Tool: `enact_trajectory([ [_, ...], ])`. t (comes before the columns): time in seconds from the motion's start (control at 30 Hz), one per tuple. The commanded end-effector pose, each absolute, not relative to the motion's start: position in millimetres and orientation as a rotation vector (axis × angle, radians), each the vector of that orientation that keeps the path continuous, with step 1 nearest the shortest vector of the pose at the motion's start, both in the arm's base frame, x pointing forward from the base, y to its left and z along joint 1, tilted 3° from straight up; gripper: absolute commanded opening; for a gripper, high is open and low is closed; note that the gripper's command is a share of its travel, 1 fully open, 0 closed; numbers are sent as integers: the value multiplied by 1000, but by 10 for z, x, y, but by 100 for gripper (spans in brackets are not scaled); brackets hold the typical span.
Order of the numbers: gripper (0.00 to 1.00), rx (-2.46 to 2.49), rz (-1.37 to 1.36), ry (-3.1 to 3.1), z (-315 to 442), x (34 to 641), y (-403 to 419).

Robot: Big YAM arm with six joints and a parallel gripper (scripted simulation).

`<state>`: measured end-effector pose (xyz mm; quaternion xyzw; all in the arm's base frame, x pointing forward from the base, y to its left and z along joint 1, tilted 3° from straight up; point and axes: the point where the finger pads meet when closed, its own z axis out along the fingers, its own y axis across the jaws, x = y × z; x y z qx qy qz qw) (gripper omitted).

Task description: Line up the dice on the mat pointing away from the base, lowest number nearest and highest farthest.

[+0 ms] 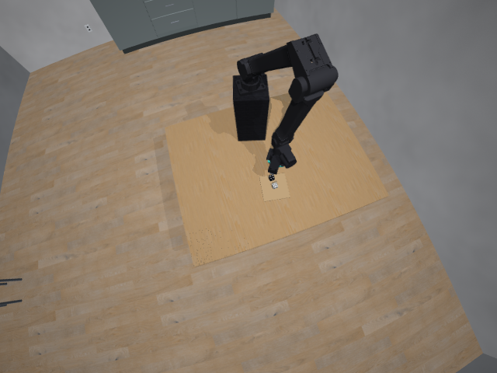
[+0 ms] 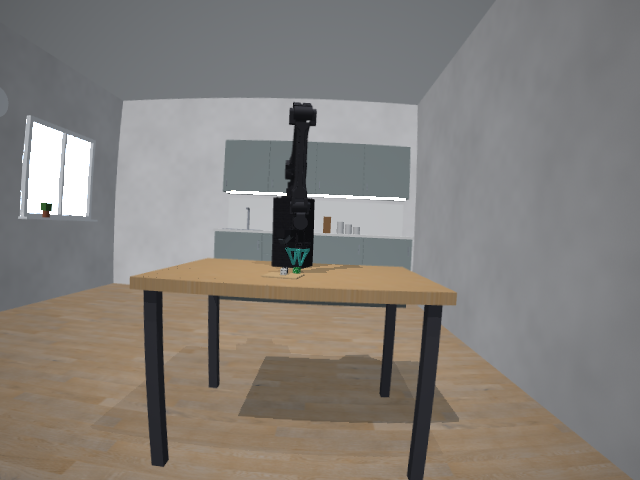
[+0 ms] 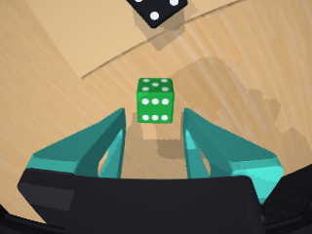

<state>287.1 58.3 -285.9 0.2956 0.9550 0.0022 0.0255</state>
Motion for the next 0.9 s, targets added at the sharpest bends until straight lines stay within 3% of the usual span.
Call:
enact_trajectory([
  [0.0, 39, 924, 7, 2942, -2832, 2879, 532],
  [0.87, 39, 924, 6, 2943, -2836, 2846, 524],
])
